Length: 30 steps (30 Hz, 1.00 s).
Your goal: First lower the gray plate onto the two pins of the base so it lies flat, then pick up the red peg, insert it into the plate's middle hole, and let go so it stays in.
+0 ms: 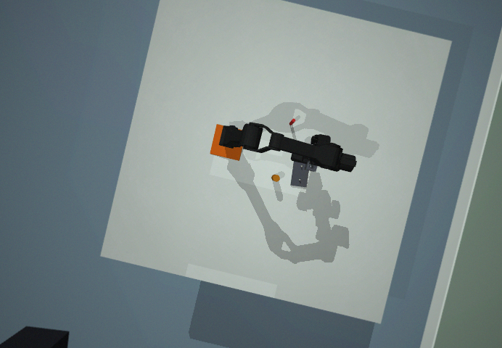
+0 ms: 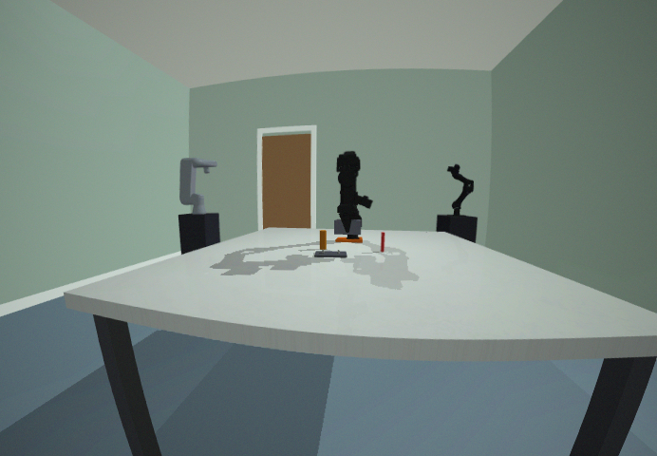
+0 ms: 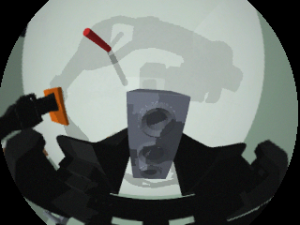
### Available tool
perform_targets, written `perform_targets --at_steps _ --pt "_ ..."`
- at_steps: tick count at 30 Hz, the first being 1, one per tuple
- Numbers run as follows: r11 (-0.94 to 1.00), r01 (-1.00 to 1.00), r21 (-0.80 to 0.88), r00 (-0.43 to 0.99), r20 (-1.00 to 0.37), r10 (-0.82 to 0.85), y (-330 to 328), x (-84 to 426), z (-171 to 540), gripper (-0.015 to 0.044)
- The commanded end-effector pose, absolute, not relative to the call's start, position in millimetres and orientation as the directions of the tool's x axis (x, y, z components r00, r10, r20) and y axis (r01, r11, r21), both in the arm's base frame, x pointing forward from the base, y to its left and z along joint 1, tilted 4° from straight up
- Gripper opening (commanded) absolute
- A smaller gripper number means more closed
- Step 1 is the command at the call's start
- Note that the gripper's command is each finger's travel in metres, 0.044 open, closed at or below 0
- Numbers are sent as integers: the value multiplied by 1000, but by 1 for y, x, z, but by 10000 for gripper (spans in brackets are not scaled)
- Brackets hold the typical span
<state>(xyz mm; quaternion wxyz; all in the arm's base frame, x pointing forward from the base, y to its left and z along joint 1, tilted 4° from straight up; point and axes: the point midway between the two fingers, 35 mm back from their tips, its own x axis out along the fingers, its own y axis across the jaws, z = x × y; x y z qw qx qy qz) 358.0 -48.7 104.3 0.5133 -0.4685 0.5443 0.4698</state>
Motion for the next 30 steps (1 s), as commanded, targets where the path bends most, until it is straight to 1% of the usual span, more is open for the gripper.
perform_targets --at_steps 1,19,30 --pt "99 -994 35 -39 -999 -32 -60 354 98 0" --pt "17 -999 41 -42 -998 -37 -110 335 74 0" --pt "14 -999 42 -42 -998 -37 -112 334 74 0"
